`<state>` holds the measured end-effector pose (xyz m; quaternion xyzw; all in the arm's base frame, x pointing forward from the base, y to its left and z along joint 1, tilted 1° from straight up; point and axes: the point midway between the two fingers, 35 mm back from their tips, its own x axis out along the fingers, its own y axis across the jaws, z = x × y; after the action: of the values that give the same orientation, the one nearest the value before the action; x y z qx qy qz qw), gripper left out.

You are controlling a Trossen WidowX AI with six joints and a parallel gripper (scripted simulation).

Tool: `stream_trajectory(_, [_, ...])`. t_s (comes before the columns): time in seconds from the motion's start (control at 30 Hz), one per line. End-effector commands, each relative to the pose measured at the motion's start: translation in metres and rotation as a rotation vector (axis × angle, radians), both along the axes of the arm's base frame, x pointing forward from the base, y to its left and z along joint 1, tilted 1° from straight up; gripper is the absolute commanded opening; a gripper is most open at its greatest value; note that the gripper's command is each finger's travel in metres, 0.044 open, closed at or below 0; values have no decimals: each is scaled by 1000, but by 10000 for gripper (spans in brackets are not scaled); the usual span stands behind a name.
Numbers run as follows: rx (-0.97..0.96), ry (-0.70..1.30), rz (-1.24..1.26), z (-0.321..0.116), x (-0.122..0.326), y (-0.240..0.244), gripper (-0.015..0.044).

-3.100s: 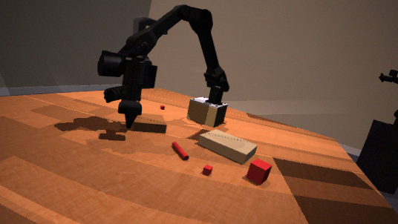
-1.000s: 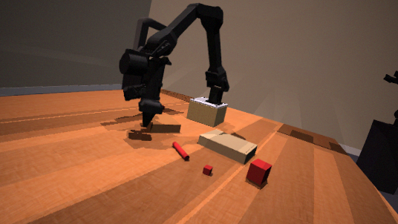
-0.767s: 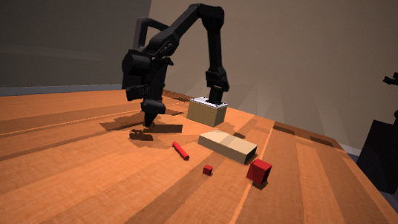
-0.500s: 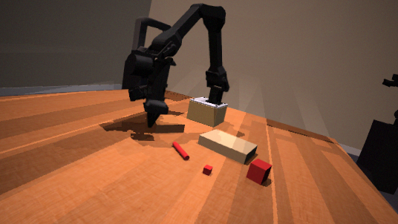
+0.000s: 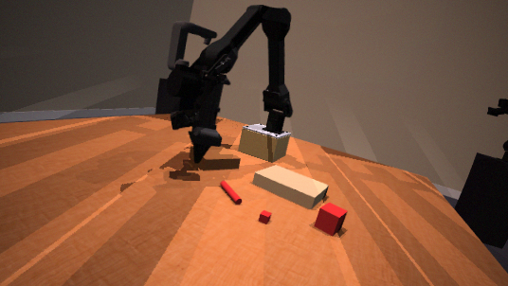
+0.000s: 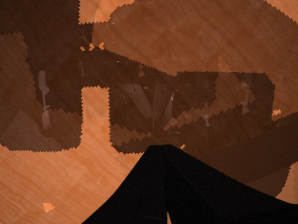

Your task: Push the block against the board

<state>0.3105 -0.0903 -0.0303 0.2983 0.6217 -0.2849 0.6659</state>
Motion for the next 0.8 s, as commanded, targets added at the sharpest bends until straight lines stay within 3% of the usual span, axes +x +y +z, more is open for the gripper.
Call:
stream_trajectory(0.0, [15,29,-3,-6,-12,8,0])
stream_trajectory(0.77, [15,30,-3,-6,-19,14,0])
